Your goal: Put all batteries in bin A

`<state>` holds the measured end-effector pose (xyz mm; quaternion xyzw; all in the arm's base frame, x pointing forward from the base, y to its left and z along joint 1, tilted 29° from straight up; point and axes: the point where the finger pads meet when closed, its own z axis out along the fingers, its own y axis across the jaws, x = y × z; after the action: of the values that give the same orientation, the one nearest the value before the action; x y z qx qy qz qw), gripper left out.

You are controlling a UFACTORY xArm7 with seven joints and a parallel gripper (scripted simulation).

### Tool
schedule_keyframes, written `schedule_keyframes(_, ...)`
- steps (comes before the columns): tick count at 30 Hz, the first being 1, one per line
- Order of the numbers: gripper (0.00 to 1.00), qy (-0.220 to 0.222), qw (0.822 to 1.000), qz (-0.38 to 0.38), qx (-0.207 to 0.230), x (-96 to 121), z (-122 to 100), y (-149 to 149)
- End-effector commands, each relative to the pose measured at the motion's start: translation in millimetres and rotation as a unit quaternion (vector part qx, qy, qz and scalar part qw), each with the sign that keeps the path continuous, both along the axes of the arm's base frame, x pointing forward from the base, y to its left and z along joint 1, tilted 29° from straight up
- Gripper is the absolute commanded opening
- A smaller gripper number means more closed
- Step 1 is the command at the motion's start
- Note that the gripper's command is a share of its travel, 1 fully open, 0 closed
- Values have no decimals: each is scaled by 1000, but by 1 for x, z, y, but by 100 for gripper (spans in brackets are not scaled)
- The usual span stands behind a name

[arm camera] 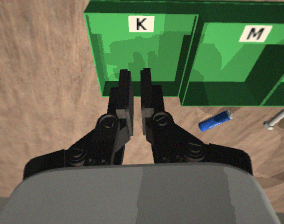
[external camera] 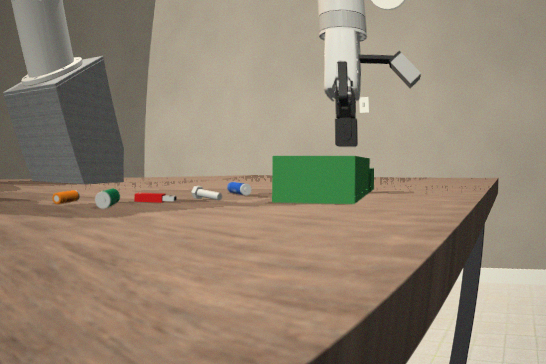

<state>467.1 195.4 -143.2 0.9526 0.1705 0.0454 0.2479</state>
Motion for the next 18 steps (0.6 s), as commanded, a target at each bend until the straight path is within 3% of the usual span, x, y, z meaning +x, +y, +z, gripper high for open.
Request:
schedule_keyframes(1,7,-1,1000,1,2,-1,11,7)
schedule_keyframes(4,7,-1,1000,1,2,-1,11,7)
schedule_keyframes(7,7,-1,1000,1,2,-6,33,18)
schedule_keyframes(9,7,-1,1000,1,2,-6,33,18)
schedule_keyframes(18,7,-1,1000,1,2,-19,98,52)
